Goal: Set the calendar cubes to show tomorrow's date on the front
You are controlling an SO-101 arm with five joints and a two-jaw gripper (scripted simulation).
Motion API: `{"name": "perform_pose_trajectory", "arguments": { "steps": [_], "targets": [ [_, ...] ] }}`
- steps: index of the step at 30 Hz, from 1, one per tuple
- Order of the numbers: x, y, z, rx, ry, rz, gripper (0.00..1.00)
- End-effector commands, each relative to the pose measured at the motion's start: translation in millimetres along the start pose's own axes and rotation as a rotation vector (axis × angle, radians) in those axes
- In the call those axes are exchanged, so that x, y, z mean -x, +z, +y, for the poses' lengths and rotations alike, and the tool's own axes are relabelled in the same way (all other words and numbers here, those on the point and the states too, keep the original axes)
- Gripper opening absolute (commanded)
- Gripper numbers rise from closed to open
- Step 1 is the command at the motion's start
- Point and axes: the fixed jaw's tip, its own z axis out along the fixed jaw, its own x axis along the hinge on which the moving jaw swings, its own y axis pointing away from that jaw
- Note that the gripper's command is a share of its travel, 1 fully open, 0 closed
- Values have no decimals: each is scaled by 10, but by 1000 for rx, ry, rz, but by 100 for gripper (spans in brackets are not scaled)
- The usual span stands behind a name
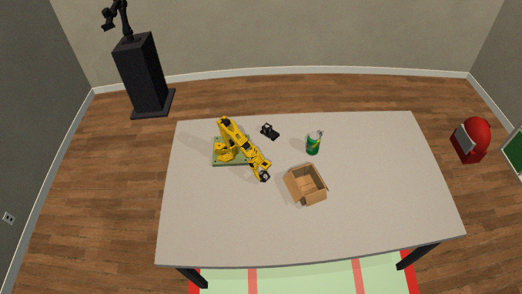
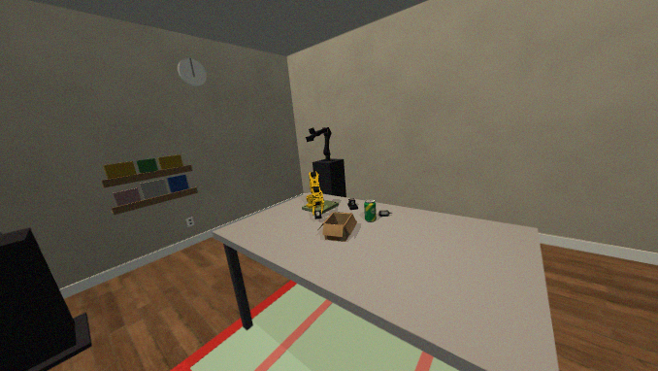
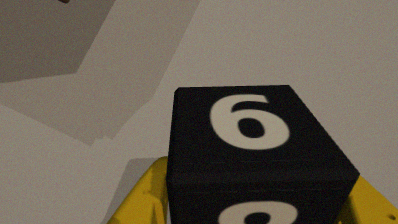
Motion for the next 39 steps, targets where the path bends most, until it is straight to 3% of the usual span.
{"name": "perform_pose_trajectory", "arguments": {
  "steps": [1, 11, 21, 35, 39],
  "targets": [
    [32, -20, -15, -2, -3, -47, 0],
    [35, -8, -15, -2, -4, -58, 0],
    [47, 50, -18, 0, -7, -129, 0],
    [55, 73, -28, 5, -17, -344, 0],
    [55, 60, -29, 5, -18, -370, 0]
  ]
}}
